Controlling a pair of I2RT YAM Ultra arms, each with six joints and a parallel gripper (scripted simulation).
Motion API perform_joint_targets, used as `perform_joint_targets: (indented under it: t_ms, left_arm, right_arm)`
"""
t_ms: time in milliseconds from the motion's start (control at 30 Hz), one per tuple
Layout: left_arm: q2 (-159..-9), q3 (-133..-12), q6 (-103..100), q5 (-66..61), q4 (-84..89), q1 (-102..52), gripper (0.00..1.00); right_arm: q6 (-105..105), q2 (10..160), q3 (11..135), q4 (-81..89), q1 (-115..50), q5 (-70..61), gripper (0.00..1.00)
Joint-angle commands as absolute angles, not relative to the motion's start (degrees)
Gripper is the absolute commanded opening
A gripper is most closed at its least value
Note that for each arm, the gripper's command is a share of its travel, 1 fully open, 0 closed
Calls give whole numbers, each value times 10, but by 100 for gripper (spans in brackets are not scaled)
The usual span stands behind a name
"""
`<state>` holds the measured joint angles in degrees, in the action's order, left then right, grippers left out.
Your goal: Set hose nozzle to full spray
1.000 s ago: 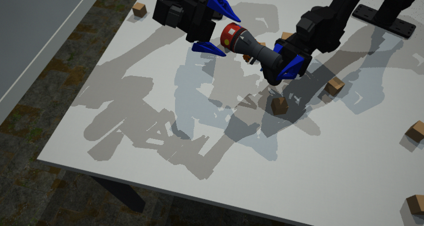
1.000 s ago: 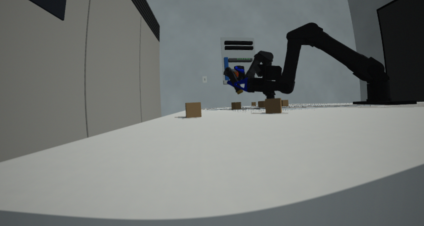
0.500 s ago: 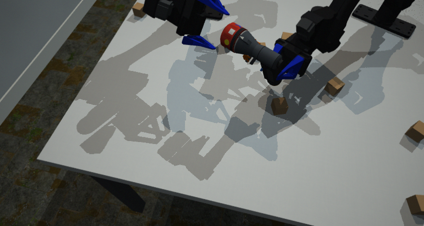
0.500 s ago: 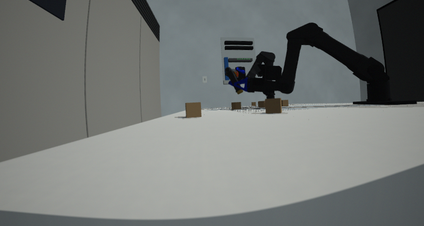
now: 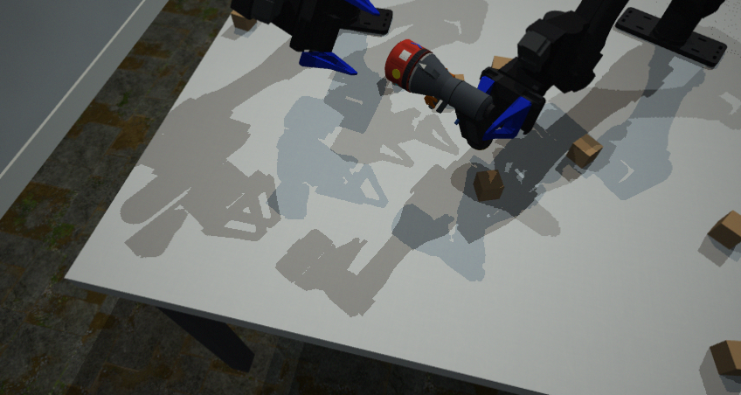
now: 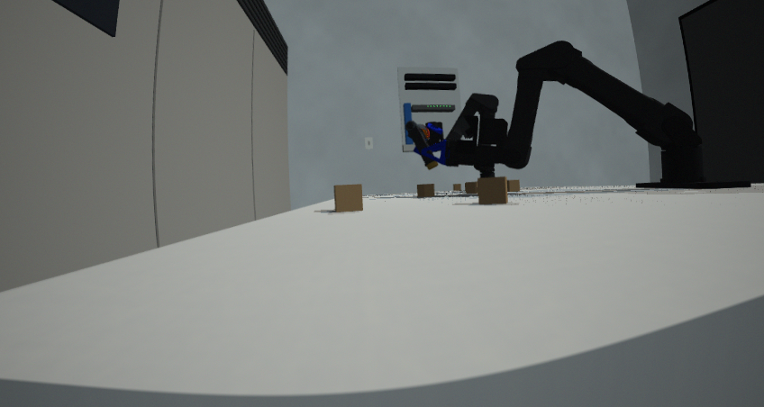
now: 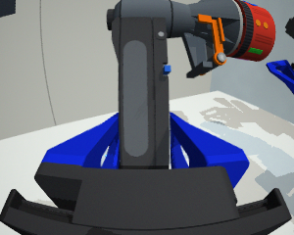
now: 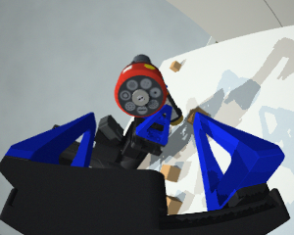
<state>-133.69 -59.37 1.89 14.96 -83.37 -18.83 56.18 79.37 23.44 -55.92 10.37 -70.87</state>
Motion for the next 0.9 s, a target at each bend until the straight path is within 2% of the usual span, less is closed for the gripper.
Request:
perform_joint_targets:
  t_ms: [0,700,867]
  left_arm:
    - [-1317,-616,14,148,-884,-184,36]
    - [-1317,-616,14,148,-884,-184,36]
    - [-1317,-616,14,148,-884,-184,36]
  right_arm:
    - [554,775,254,-554,115,-728,87]
    - [554,786,222,-554,106,-726,87]
    - [554,793,253,-567,103,-725,87]
